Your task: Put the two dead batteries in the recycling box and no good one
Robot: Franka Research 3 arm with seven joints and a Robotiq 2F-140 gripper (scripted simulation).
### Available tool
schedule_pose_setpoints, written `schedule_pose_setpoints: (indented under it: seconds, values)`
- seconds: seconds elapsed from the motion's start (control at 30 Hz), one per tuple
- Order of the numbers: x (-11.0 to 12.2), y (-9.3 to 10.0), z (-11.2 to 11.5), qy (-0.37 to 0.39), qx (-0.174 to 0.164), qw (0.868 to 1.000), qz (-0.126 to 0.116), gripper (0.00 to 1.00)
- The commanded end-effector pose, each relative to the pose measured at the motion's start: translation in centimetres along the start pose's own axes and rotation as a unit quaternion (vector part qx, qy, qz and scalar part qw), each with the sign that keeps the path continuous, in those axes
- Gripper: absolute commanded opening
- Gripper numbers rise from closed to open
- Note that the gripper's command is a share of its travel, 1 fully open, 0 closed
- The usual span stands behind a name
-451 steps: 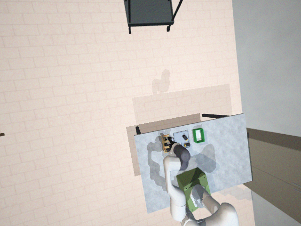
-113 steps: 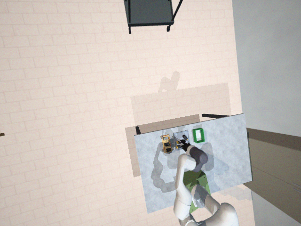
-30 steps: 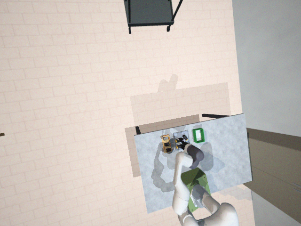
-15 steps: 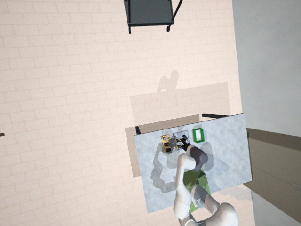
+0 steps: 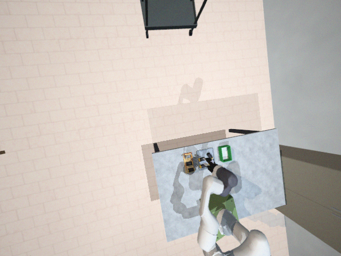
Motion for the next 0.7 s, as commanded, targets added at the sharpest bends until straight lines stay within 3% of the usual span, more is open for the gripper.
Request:
schedule_pose_setpoints:
  seconds: [0.0,0.13,0.4,0.6,0.67]
  values:
    - [-0.1,1.2,-0.1,-0.002,0.001,1.0,-0.001,0.29]
    - [-0.1,4.7,-0.1,-0.002,0.001,1.0,-0.001,0.29]
    - [-0.1,5.1,0.4,-0.002,0.001,1.0,-0.001,0.29]
    - [0.0,5.1,7.8,-0.002,0.001,1.0,-0.001,0.29]
    - [0.0,5.1,8.8,-0.002,0.001,1.0,-0.001,0.29]
Point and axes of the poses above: the point where the finger pads meet when closed, its own y axis back along the fingers, its own x axis across the jaws, z = x × y, the point moved 2 cm from there along y, back along the fingers, and after that the axes turned 8 degrees about y, right-handed, at the moved point
